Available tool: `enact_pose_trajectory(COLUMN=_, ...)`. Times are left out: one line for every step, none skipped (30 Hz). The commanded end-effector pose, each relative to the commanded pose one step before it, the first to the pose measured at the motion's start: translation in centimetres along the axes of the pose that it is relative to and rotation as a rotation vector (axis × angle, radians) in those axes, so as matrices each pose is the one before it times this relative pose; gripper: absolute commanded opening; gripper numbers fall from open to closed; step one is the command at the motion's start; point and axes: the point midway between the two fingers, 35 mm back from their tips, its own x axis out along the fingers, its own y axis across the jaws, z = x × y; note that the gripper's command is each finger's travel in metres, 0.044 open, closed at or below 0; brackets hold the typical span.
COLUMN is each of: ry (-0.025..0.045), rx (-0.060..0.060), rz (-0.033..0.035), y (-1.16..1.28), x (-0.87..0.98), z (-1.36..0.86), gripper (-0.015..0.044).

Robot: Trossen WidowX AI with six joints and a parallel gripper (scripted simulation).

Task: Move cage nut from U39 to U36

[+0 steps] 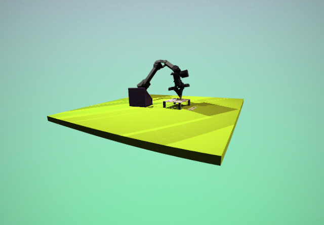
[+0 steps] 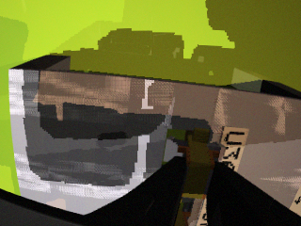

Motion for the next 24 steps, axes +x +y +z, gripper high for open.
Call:
enact_pose_trajectory(ry=0.00341, rx=0.0035, rz=-0.00383, y=-0.008, x=-0.014, z=-0.015, gripper=0.0026)
enact_pose_trajectory(ry=0.00006, rx=0.0000, rz=-0.00105, y=0.006, x=0.001, z=0.000, gripper=0.0026)
enact_pose_trajectory(ry=0.00007, rx=0.0000, rz=-0.00131, y=0.007, x=0.001, z=0.000, gripper=0.0026)
enact_pose_trajectory(ry=0.00009, rx=0.0001, rz=-0.00159, y=0.008, x=0.002, z=0.000, gripper=0.0026)
enact_pose_trajectory(ry=0.00002, rx=0.0000, rz=-0.00027, y=0.002, x=0.001, z=0.000, gripper=0.0026)
enact_pose_trajectory(ry=0.00002, rx=0.0000, rz=-0.00027, y=0.002, x=0.001, z=0.000, gripper=0.0026)
enact_pose_trajectory(ry=0.00001, rx=0.0000, rz=-0.00029, y=0.002, x=0.001, z=0.000, gripper=0.0026)
enact_pose_trajectory(ry=0.00002, rx=0.0000, rz=-0.00056, y=0.003, x=0.001, z=0.000, gripper=0.0026)
enact_pose_trajectory(ry=0.00003, rx=0.0000, rz=-0.00083, y=0.004, x=0.001, z=0.000, gripper=0.0026)
enact_pose_trajectory(ry=0.00004, rx=0.0000, rz=-0.00111, y=0.006, x=0.002, z=0.000, gripper=0.0026)
enact_pose_trajectory(ry=0.00005, rx=0.0000, rz=-0.00141, y=0.008, x=0.002, z=0.000, gripper=0.0026)
enact_pose_trajectory(ry=0.00005, rx=0.0000, rz=-0.00156, y=0.008, x=0.003, z=0.000, gripper=0.0026)
enact_pose_trajectory(ry=0.00005, rx=0.0001, rz=-0.00165, y=0.009, x=0.003, z=0.000, gripper=0.0026)
enact_pose_trajectory(ry=0.00005, rx=0.0001, rz=-0.00168, y=0.009, x=0.003, z=0.000, gripper=0.0026)
enact_pose_trajectory(ry=0.00004, rx=0.0001, rz=-0.00169, y=0.009, x=0.003, z=0.000, gripper=0.0026)
enact_pose_trajectory(ry=0.00004, rx=0.0001, rz=-0.00169, y=0.009, x=0.003, z=0.000, gripper=0.0026)
enact_pose_trajectory(ry=0.00003, rx=0.0001, rz=-0.00169, y=0.009, x=0.003, z=0.000, gripper=0.0026)
enact_pose_trajectory(ry=0.00003, rx=0.0001, rz=-0.00169, y=0.009, x=0.002, z=0.000, gripper=0.0026)
enact_pose_trajectory(ry=0.00003, rx=0.0001, rz=-0.00170, y=0.009, x=0.002, z=0.000, gripper=0.0026)
enact_pose_trajectory(ry=0.00002, rx=0.0001, rz=-0.00170, y=0.009, x=0.002, z=0.000, gripper=0.0026)
enact_pose_trajectory(ry=0.00002, rx=0.0001, rz=-0.00170, y=0.009, x=0.002, z=0.000, gripper=0.0026)
enact_pose_trajectory(ry=0.00002, rx=0.0001, rz=-0.00170, y=0.009, x=0.002, z=0.000, gripper=0.0026)
enact_pose_trajectory(ry=0.00001, rx=0.0001, rz=-0.00171, y=0.009, x=0.002, z=0.000, gripper=0.0026)
enact_pose_trajectory(ry=0.00001, rx=0.0001, rz=-0.00170, y=0.010, x=0.002, z=0.000, gripper=0.0026)
